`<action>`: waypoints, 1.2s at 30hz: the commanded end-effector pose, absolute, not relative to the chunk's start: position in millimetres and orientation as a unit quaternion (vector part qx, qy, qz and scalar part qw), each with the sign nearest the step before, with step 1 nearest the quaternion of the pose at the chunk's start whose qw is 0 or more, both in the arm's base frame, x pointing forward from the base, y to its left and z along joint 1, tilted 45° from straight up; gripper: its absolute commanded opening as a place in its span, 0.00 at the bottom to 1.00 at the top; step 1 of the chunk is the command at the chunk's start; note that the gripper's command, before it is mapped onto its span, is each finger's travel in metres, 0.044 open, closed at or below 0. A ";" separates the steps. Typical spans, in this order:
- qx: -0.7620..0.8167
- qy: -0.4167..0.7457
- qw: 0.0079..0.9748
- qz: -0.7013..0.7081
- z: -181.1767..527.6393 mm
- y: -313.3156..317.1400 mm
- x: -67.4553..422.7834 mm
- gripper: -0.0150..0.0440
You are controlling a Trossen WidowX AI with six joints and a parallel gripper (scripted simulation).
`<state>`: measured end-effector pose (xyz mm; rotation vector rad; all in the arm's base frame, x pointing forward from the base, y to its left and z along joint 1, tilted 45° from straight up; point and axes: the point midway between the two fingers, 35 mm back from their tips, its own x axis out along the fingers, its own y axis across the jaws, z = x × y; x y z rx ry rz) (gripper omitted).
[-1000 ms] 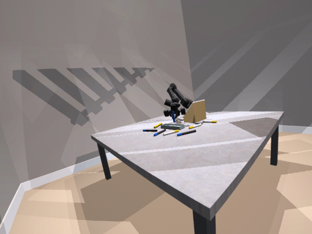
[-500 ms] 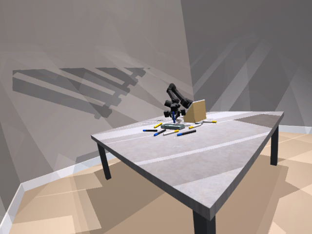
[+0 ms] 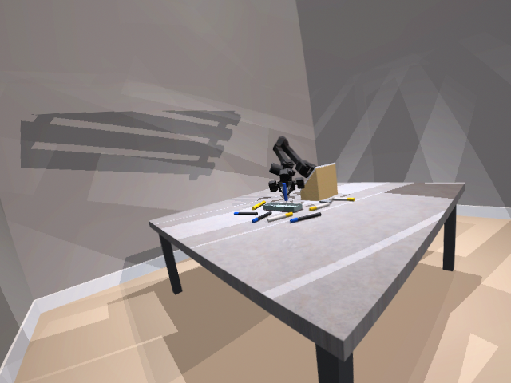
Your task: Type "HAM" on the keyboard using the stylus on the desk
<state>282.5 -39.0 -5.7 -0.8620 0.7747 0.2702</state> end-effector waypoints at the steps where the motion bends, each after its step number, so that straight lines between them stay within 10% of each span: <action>1: -0.405 0.362 0.830 0.126 3.3 -30.9 285.6 0.39; 36: -0.406 0.360 0.831 0.126 -1.0 4.7 318.1 0.25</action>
